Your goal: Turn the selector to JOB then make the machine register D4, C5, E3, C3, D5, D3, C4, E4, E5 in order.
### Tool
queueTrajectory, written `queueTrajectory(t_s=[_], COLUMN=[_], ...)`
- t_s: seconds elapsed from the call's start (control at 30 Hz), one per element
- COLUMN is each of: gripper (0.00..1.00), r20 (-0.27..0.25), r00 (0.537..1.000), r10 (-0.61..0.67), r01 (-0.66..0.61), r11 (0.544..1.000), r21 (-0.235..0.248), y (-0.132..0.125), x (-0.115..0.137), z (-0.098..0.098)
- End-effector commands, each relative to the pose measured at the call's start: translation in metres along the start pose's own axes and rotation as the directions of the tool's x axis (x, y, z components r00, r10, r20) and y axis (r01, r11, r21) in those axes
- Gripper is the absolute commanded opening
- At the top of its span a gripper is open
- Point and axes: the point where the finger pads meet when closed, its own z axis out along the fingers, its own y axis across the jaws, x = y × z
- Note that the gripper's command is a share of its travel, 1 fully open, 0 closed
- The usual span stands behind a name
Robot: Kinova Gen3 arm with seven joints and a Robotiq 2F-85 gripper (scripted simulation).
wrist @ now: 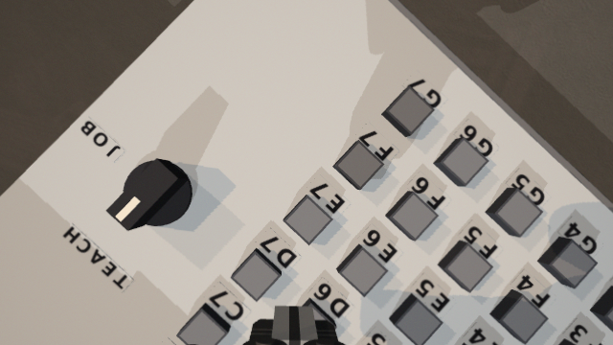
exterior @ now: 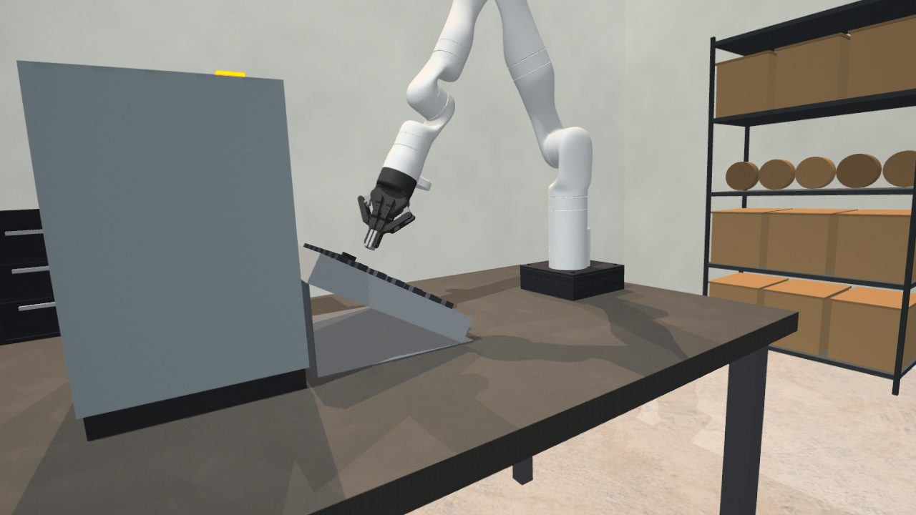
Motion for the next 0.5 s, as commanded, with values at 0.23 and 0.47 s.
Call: queueTrajectory(t_s=[0.23, 0.47], gripper=[0.1, 0.1], r20=[0.027, 0.028], r00=[0.93, 0.798], r10=[0.366, 0.601], r01=[-0.367, -0.602], r11=[0.93, 0.799], r21=[0.011, -0.003], y=[-0.038, -0.057], x=[0.025, 0.042], z=[-0.006, -0.01])
